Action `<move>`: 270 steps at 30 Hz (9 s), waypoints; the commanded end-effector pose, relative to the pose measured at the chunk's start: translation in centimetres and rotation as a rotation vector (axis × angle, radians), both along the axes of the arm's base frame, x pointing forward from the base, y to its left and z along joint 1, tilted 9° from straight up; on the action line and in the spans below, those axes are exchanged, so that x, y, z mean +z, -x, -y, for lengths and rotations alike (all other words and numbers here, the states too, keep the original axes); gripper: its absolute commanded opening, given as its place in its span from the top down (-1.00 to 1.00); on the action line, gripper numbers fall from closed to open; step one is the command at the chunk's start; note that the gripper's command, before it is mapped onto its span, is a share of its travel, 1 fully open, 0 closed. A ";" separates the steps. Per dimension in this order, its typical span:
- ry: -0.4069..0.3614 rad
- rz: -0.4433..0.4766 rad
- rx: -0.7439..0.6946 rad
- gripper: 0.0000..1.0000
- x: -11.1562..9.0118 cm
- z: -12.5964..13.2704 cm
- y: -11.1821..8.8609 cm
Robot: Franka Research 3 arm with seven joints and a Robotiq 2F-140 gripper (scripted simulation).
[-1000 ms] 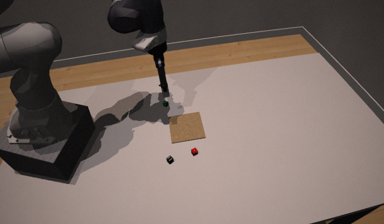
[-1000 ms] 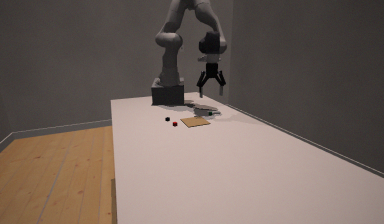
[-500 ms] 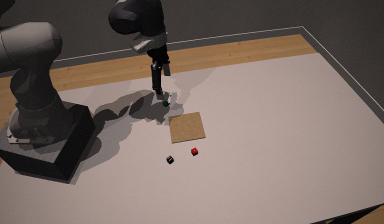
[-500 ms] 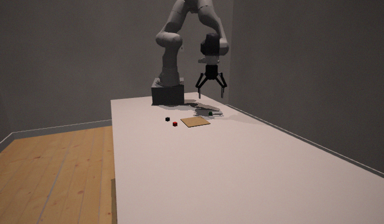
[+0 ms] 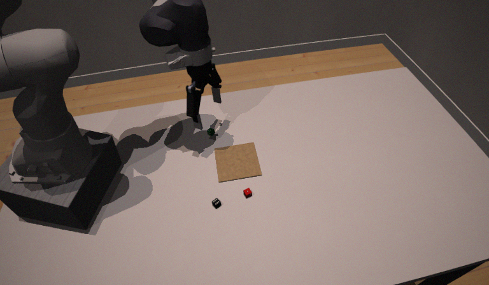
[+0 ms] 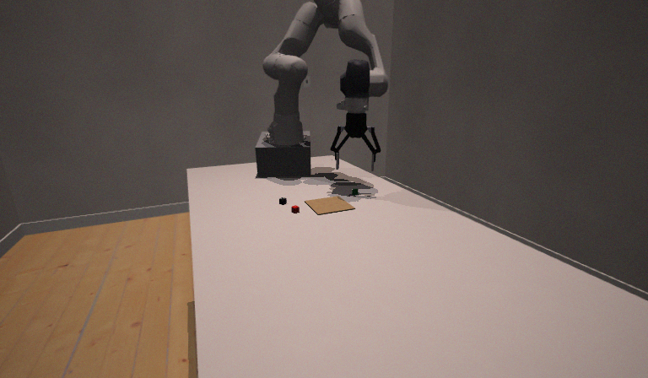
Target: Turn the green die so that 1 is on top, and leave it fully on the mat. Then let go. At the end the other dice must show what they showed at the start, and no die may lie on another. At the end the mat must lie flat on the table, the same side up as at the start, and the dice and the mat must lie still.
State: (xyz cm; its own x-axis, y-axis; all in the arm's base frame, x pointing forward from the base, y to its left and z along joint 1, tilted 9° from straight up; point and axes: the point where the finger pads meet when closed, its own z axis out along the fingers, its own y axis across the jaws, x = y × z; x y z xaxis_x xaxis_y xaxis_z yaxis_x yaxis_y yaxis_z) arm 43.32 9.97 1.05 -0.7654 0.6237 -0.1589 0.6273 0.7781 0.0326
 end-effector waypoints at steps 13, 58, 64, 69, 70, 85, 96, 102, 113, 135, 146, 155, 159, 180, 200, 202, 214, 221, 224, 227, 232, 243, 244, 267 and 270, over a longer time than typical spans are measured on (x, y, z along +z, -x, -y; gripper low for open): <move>-0.025 -0.001 -0.104 0.57 -0.2 -0.2 0.2; -0.024 0.001 -0.104 0.57 -1.5 -0.1 0.0; -0.024 0.001 -0.104 0.57 -2.2 -0.1 -0.1; -0.024 0.001 -0.104 0.57 -3.0 -0.1 -0.3; -0.024 0.001 -0.104 0.57 -3.2 0.0 -0.3; -0.024 0.001 -0.104 0.57 -5.1 0.1 -0.7; -0.024 0.001 -0.104 0.57 -5.5 0.1 -0.7; -0.024 0.001 -0.104 0.57 -5.6 0.1 -0.7; -0.024 0.001 -0.104 0.57 -5.6 0.1 -0.7; -0.024 0.001 -0.104 0.57 -5.6 0.1 -0.7; -0.024 0.001 -0.104 0.57 -5.5 0.1 -0.8; -0.024 0.001 -0.104 0.57 -5.5 0.2 -0.8; -0.024 0.001 -0.104 0.57 -5.5 0.2 -0.8; -0.024 0.001 -0.104 0.57 -5.5 0.2 -0.8; -0.024 0.001 -0.104 0.57 -6.4 0.2 -1.0; -0.024 0.001 -0.104 0.57 -6.7 0.2 -1.0; -0.024 0.001 -0.104 0.57 -7.8 0.3 -1.2; -0.024 0.001 -0.104 0.57 -7.9 0.3 -1.2; -0.024 0.001 -0.104 0.57 -7.9 0.3 -1.2; -0.024 0.001 -0.104 0.57 -7.9 0.3 -1.2; -0.024 0.001 -0.104 0.57 -7.9 0.3 -1.2; -0.024 0.001 -0.104 0.57 -7.9 0.3 -1.2; -0.024 0.001 -0.104 0.57 -7.9 0.3 -1.2; -0.024 0.001 -0.104 0.81 -7.9 0.3 -1.2; -0.024 0.001 -0.104 0.81 -7.9 0.3 -1.2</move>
State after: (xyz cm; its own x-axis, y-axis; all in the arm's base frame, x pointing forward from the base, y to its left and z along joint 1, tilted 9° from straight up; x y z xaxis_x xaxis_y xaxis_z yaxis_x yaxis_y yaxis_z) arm 44.42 9.72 -6.84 -0.6958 0.7041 -0.1417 0.7052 0.7072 0.0511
